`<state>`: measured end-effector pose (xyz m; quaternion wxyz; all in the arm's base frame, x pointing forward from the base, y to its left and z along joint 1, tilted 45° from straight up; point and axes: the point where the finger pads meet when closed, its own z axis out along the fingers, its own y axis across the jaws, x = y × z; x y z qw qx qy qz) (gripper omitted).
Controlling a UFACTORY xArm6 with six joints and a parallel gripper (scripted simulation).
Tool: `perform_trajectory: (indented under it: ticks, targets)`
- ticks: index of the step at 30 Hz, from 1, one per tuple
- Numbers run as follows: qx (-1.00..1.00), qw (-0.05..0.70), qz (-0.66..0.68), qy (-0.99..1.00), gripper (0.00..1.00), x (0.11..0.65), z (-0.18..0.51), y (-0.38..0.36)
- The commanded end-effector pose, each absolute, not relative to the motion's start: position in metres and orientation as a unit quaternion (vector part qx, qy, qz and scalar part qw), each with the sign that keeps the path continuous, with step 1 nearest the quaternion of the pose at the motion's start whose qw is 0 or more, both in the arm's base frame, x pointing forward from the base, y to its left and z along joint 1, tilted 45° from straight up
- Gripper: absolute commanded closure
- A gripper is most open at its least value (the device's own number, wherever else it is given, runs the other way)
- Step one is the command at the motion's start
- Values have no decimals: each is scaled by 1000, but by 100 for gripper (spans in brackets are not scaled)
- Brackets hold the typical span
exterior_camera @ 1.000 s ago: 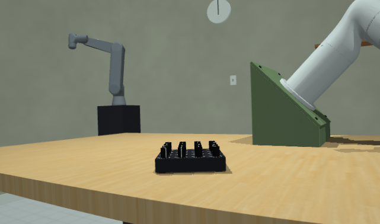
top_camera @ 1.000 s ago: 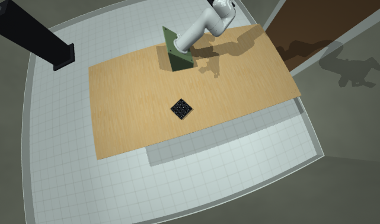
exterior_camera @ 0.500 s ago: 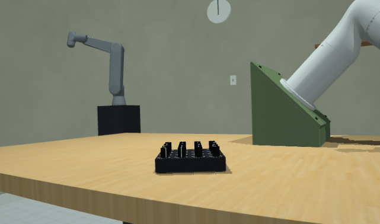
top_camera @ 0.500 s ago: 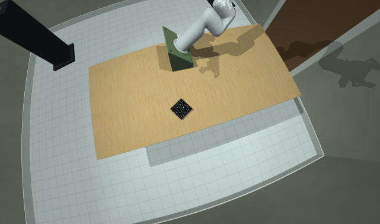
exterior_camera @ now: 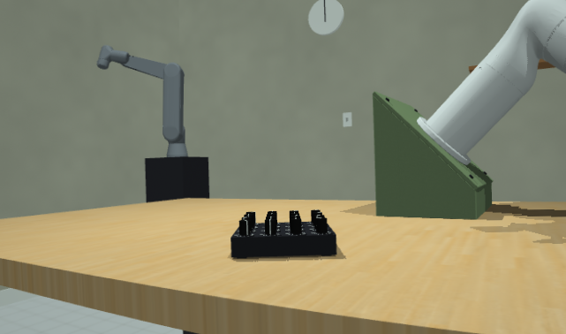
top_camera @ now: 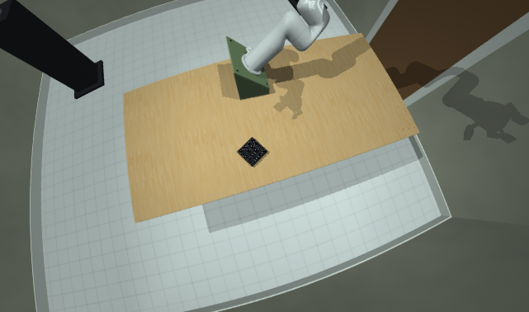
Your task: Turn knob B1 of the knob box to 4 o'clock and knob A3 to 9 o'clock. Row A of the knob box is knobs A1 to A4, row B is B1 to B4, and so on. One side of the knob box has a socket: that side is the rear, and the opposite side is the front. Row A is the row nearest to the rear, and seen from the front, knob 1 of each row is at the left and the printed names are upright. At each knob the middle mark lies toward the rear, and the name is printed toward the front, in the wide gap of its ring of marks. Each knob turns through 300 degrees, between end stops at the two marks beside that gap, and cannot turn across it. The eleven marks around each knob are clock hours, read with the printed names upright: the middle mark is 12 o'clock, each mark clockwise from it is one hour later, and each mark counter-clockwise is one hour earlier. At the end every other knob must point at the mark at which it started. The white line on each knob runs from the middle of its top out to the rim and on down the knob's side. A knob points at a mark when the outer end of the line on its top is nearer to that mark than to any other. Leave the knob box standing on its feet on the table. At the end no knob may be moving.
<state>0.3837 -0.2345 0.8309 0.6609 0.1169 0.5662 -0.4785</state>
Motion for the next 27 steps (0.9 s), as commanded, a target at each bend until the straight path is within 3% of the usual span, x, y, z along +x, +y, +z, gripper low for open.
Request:
perform_trajectory:
  ticks: [1,18,27]
  targets:
    - [135,660,-460,579,0,393,822,-246]
    - [307,605,-309,667,0,463,681,-332]
    - [415,540,-223,698,0,490,579,-369]
